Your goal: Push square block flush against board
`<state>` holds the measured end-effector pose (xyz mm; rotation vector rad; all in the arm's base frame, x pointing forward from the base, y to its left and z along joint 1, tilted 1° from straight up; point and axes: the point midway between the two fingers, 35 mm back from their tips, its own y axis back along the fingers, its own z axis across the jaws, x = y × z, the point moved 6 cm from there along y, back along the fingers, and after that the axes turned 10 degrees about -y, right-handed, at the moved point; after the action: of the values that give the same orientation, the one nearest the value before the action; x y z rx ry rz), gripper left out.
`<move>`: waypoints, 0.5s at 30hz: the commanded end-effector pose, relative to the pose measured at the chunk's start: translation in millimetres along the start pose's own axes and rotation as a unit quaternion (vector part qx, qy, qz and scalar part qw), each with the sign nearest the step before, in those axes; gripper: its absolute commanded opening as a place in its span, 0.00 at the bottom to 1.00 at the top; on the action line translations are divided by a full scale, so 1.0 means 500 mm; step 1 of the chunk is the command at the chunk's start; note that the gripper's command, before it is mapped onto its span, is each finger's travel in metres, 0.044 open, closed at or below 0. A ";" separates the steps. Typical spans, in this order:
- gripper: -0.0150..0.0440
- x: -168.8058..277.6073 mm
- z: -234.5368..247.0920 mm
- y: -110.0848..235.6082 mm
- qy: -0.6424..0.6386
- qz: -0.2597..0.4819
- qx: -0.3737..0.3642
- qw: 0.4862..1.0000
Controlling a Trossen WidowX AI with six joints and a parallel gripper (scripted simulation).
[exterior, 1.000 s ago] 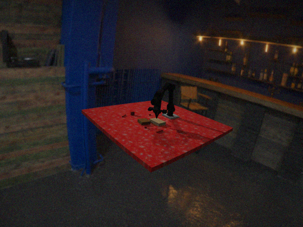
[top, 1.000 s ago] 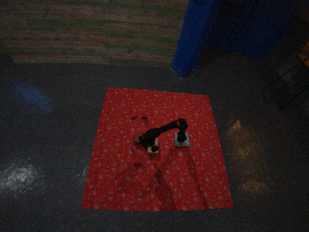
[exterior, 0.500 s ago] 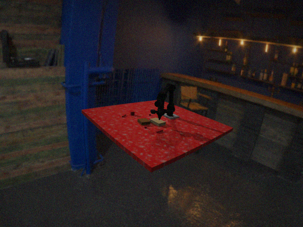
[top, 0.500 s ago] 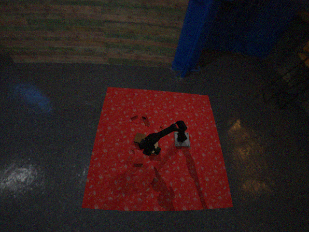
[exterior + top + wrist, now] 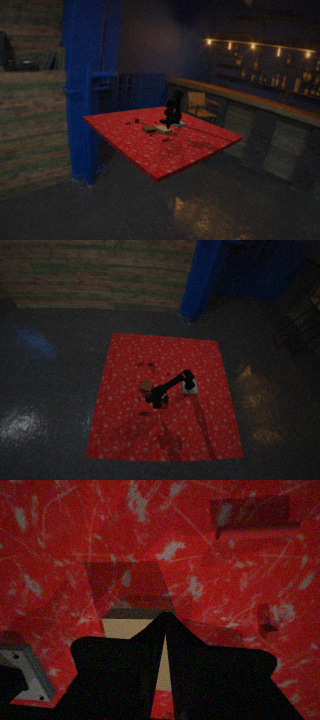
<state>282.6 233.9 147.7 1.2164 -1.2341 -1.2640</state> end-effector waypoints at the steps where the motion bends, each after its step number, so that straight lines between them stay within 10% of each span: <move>1: 0.25 -0.004 -0.002 -0.025 0.012 0.000 -0.001 1.000; 15: 0.25 0.005 -0.003 -0.111 0.032 0.001 -0.001 0.999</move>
<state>283.3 236.7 91.0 1.2374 -1.1873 -1.2164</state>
